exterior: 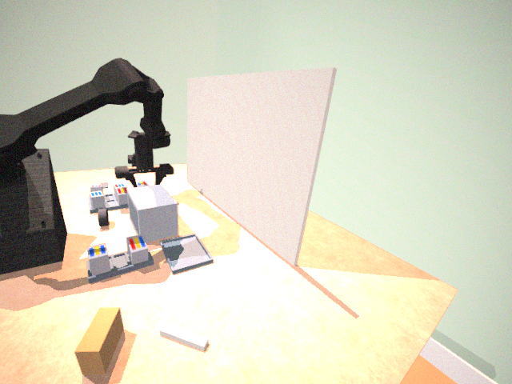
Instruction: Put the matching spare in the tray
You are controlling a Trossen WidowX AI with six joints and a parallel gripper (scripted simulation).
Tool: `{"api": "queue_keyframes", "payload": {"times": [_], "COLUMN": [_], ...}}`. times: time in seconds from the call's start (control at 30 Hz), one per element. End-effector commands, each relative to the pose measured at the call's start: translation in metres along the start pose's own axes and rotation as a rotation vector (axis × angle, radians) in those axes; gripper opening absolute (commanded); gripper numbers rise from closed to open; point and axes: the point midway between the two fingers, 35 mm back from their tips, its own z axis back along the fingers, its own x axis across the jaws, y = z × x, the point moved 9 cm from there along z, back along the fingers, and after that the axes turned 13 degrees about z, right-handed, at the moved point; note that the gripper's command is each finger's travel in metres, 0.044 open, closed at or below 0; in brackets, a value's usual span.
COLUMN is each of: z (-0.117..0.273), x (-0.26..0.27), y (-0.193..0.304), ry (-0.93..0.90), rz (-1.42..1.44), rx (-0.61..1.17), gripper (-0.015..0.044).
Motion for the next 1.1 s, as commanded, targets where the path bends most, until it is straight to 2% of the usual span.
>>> {"api": "queue_keyframes", "payload": {"times": [0.0, 0.33, 0.53, 0.77, 0.9, 1.07], "z": [-0.0082, -0.0154, -0.0141, -0.0141, -0.0141, -0.0141], "x": [0.0016, 0.0023, 0.0021, 0.0021, 0.0021, 0.0021], "y": [-0.0001, -0.0001, -0.0002, -0.0002, -0.0002, -0.0002], "ry": [-0.002, -0.003, -0.004, -0.004, -0.004, -0.004], "rz": [0.006, 0.006, 0.002, 0.002, 0.002, 0.002], "rx": [0.004, 0.006, 0.003, 0.003, 0.003, 0.003], "gripper": [0.03, 0.03, 0.0143, 0.0096, 0.0, 0.0]}}
